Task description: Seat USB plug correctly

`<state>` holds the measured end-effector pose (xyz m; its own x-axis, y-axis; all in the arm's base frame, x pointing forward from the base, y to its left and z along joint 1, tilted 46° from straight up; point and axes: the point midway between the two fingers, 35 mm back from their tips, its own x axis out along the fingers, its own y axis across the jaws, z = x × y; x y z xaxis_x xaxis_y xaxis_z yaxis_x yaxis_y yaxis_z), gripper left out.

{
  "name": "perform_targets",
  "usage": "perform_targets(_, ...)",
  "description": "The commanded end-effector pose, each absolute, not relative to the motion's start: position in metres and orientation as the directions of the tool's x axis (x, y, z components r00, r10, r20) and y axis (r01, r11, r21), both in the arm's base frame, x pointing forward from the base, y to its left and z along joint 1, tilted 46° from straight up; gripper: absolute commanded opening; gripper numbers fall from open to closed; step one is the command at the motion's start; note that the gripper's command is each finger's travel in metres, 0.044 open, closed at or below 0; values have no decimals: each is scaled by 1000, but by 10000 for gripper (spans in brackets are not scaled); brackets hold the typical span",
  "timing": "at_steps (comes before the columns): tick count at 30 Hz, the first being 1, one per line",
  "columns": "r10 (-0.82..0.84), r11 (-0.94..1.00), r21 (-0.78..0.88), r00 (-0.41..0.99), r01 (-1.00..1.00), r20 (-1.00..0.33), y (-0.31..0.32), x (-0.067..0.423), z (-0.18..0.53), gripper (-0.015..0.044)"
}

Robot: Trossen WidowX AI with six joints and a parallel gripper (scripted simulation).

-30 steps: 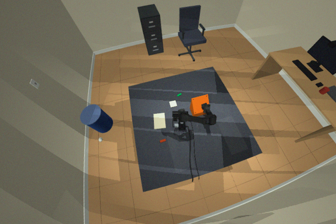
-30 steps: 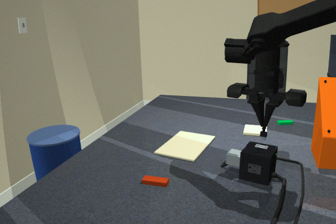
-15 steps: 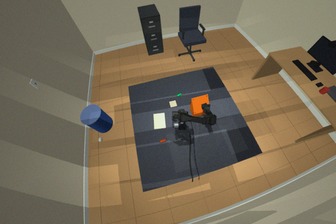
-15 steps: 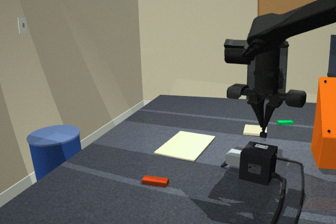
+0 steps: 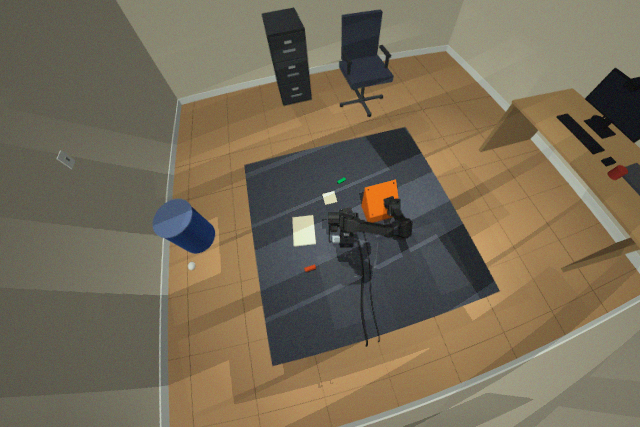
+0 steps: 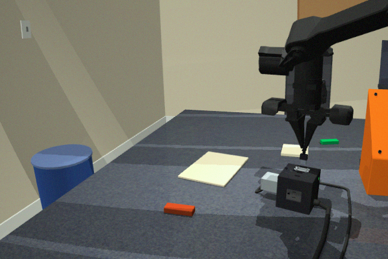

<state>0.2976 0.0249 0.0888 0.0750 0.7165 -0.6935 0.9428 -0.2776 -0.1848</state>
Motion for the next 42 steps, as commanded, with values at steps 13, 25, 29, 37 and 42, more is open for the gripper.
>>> perform_targets(13, 719, -271, -178, 76, 946, -691, 27, 298, 88, 0)
perform_targets(25, 719, -267, -173, 76, 948, -691, 29, 299, 88, 0)
perform_targets(29, 719, -265, -171, 76, 949, -691, 29, 299, 88, 0)
perform_targets(37, 719, -263, -169, 76, 950, -691, 30, 299, 87, 0)
perform_targets(42, 719, -263, -169, 76, 950, -691, 31, 299, 87, 0)
